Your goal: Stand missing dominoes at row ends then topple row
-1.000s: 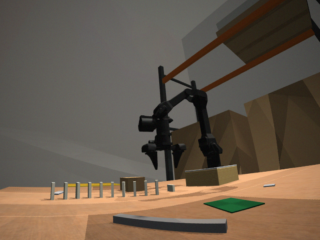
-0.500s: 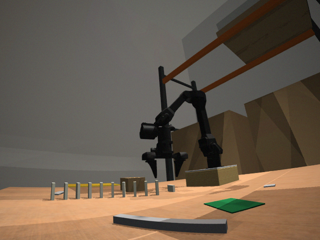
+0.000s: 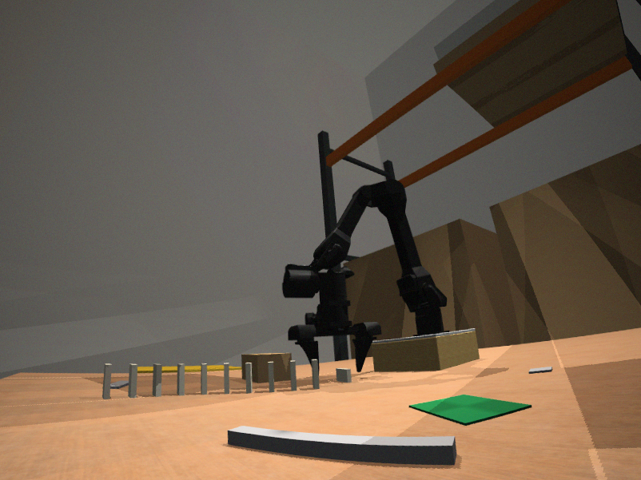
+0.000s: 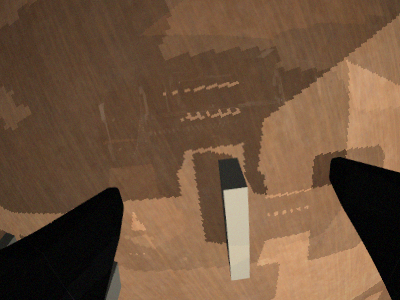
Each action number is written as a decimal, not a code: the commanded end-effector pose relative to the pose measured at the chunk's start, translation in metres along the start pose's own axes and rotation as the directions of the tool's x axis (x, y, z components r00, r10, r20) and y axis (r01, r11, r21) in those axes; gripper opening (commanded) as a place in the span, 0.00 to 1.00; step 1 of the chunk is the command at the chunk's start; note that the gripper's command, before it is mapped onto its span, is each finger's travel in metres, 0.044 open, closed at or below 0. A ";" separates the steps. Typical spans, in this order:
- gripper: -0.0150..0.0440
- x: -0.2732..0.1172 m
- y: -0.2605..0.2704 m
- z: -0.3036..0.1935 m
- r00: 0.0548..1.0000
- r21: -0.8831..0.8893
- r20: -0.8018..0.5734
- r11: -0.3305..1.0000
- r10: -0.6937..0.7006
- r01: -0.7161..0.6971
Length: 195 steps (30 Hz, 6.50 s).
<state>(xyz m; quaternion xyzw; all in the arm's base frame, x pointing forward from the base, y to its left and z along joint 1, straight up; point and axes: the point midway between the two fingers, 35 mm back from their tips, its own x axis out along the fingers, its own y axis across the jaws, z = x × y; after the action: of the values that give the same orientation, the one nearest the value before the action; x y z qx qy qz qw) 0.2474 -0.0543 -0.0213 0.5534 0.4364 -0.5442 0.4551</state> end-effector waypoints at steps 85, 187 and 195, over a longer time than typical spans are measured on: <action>0.29 -0.153 0.056 -0.194 1.000 -0.408 -0.021 -0.913 0.000 -0.008; 0.29 -0.113 0.055 -0.179 0.106 -0.252 -0.963 -0.967 0.247 -0.027; 0.29 -0.116 0.045 -0.175 0.083 -0.233 -0.969 -0.972 0.232 -0.008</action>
<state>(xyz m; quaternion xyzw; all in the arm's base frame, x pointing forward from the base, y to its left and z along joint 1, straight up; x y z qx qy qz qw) 0.3279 0.1098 0.0934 -0.0326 0.0335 0.5301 0.8467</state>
